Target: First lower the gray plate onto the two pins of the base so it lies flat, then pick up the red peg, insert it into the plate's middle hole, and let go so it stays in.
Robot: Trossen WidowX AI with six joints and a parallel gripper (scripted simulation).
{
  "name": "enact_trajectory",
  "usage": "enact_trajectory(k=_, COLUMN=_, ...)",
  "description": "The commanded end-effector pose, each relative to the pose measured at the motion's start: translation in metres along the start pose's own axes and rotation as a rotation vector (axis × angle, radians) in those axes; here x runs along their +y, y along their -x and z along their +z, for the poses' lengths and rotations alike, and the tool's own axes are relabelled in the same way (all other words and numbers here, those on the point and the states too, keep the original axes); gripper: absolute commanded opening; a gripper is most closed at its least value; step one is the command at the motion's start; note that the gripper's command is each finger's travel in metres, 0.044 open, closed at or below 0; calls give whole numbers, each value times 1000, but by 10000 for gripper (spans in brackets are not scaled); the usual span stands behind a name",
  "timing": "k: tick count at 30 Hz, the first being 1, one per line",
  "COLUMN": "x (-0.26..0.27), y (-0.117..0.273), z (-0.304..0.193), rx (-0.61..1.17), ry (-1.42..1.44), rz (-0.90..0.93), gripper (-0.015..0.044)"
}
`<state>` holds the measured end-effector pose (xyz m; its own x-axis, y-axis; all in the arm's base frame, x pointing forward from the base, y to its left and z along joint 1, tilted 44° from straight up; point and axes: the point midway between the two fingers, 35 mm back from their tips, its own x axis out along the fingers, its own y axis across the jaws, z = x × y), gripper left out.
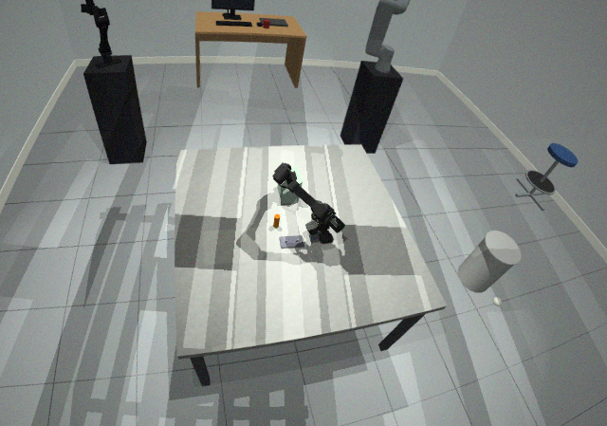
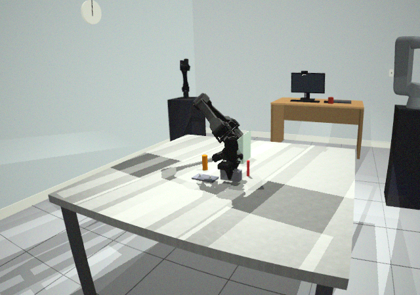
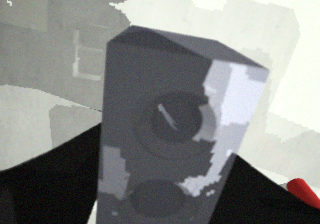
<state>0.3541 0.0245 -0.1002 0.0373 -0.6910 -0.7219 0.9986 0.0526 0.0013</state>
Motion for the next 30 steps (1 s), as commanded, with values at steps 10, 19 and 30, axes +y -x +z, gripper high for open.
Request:
enact_trajectory(k=10, x=6, y=41, z=-4, rx=13, ry=-11, rz=5, gripper=0)
enact_trajectory(k=19, x=5, y=69, z=-6, rx=13, ry=-11, rz=3, gripper=0)
enact_trajectory(k=30, x=2, y=103, z=-6, rx=10, ry=-11, rz=1, gripper=0)
